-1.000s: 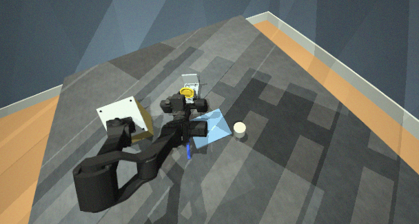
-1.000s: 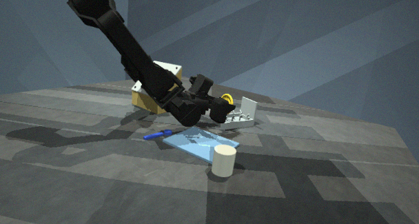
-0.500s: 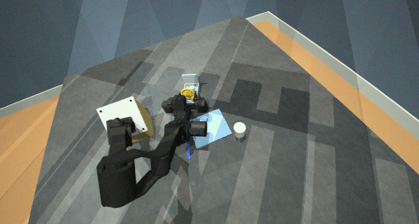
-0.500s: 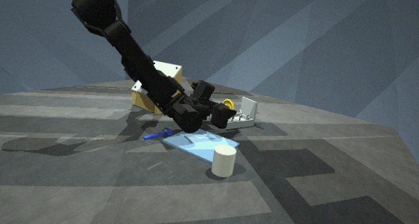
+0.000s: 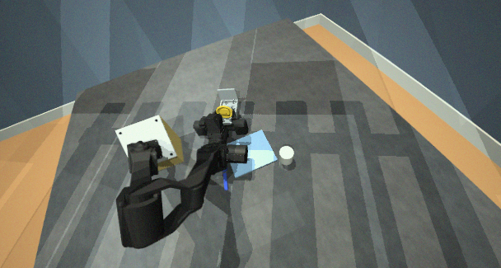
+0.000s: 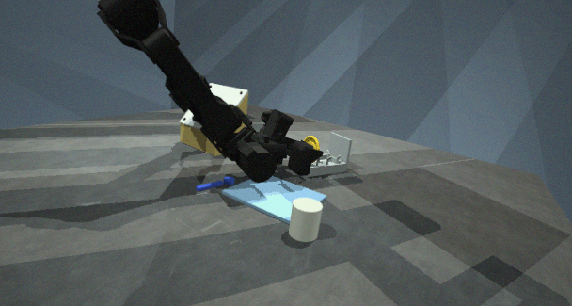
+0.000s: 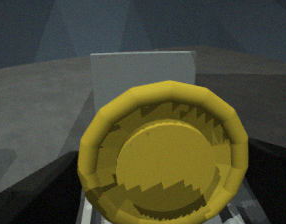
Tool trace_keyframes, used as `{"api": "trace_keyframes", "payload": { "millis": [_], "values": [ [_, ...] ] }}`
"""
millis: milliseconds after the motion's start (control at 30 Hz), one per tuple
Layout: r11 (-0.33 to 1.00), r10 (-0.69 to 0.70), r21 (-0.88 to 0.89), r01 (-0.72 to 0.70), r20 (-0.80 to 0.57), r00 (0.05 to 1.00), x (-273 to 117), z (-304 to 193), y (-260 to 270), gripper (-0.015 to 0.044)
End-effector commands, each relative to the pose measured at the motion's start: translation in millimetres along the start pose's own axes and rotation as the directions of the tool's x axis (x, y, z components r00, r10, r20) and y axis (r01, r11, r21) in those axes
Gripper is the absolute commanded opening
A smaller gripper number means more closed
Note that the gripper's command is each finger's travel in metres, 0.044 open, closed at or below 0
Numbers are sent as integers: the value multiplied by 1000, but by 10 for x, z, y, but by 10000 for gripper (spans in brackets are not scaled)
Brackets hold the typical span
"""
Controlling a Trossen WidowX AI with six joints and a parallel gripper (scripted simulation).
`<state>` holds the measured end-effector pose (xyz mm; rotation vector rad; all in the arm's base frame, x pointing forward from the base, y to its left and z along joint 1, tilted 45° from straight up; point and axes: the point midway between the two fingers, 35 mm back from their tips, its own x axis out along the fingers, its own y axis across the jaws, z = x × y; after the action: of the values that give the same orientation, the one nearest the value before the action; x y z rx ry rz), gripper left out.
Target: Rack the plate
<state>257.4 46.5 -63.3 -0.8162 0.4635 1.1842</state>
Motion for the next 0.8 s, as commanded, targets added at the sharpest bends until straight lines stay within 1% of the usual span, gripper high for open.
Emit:
{"api": "trace_keyframes", "payload": {
  "millis": [0, 367, 600, 667, 767],
  "values": [
    [1000, 0, 0, 0, 0, 1000, 0, 0, 1, 105],
    [1000, 0, 0, 0, 0, 1000, 0, 0, 1, 394],
    [1000, 1, 0, -1, -1, 1000, 0, 17, -5, 400],
    [1000, 7, 2, -7, -6, 1000, -5, 163, -46, 400],
    [1000, 15, 9, -15, -11, 1000, -23, 514, -101, 400]
  ]
}}
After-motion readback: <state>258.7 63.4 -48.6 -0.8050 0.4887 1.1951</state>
